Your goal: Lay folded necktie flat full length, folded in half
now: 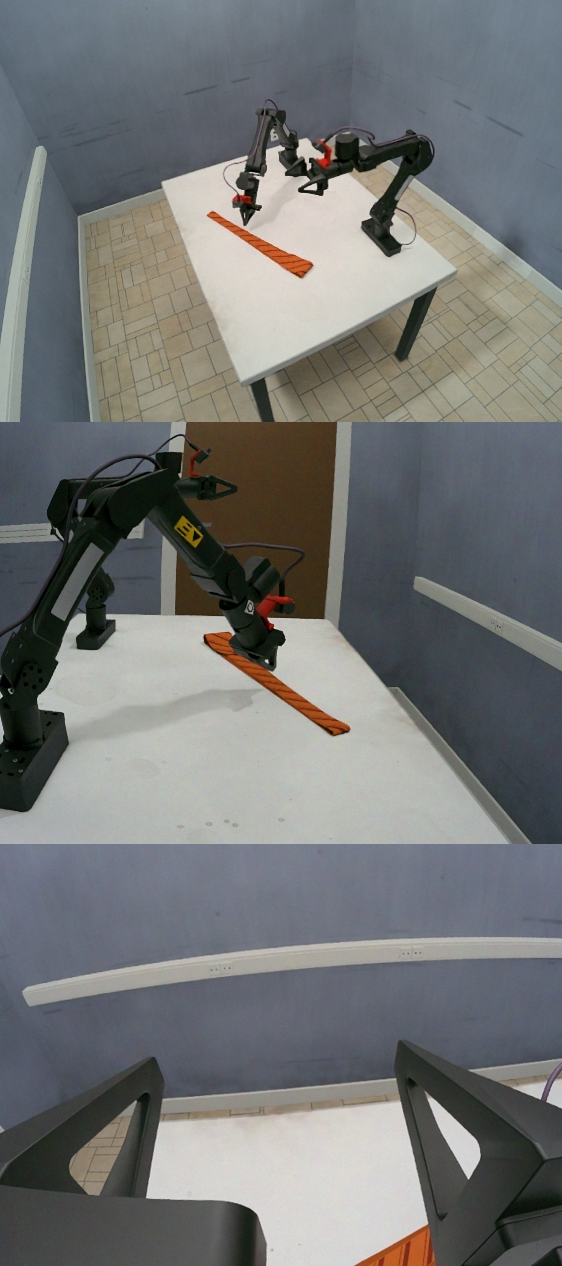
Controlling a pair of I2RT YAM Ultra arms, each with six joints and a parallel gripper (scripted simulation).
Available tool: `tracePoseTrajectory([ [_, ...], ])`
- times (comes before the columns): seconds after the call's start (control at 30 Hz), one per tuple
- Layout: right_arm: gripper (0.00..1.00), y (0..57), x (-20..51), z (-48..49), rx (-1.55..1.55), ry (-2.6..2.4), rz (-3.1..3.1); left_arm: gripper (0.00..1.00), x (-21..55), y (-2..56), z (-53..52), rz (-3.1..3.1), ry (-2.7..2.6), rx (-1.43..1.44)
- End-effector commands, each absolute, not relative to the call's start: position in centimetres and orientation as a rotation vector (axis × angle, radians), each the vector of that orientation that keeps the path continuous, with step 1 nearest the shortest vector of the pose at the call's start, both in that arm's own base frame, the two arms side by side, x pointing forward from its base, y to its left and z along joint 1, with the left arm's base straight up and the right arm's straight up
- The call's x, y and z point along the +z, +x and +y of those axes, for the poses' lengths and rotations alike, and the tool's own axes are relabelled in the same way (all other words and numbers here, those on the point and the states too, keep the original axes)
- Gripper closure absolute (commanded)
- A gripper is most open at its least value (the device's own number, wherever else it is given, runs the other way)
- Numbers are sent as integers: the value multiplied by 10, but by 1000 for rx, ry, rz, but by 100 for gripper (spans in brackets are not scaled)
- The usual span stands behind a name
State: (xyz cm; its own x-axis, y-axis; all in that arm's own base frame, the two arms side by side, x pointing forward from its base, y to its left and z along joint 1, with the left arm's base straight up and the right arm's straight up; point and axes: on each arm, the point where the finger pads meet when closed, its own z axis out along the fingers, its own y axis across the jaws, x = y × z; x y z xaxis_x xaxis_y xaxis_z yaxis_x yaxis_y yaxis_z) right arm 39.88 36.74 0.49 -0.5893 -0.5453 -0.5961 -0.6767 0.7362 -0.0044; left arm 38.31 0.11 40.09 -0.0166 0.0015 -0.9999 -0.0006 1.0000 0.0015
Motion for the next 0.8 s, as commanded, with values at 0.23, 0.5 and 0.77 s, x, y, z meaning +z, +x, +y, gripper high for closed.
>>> tracePoseTrajectory([
  [0.23,96,403,25,381,330,-908,2299,0,401,383,1,1587,1,2],
  [0.5,96,404,24,384,330,-908,2299,0,401,383,1,1587,1,2],
  [0.77,96,404,24,384,330,-908,2299,0,401,383,1,1587,1,2],
])
